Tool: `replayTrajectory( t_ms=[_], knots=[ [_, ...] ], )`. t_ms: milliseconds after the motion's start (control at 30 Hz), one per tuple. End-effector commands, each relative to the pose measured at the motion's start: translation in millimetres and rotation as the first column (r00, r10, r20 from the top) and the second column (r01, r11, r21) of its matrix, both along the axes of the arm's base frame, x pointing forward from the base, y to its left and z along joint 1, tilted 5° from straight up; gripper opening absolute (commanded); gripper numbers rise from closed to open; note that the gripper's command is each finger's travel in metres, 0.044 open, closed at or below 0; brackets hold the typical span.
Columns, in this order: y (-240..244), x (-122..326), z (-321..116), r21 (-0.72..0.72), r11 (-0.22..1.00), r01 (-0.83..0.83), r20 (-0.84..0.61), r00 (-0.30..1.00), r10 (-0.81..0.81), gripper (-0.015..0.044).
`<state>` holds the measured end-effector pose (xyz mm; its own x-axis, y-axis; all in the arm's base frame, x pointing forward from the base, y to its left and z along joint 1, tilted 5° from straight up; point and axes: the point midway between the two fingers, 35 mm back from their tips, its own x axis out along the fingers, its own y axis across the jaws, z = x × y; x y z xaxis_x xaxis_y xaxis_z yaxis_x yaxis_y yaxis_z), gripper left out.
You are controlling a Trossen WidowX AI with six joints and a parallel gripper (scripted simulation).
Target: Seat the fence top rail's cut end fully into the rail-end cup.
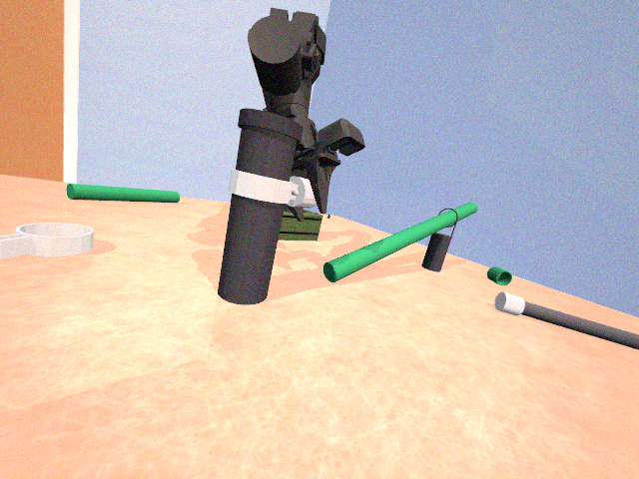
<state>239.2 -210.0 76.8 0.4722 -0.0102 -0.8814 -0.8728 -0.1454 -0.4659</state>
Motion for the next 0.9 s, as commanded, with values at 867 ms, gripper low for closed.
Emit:
replayTrajectory(
  t_ms=[867],
  knots=[
    [-0.6,21.4,0.0,-0.008,0.973,0.229,0.022,0.973,-0.229,0.0]
  ],
)
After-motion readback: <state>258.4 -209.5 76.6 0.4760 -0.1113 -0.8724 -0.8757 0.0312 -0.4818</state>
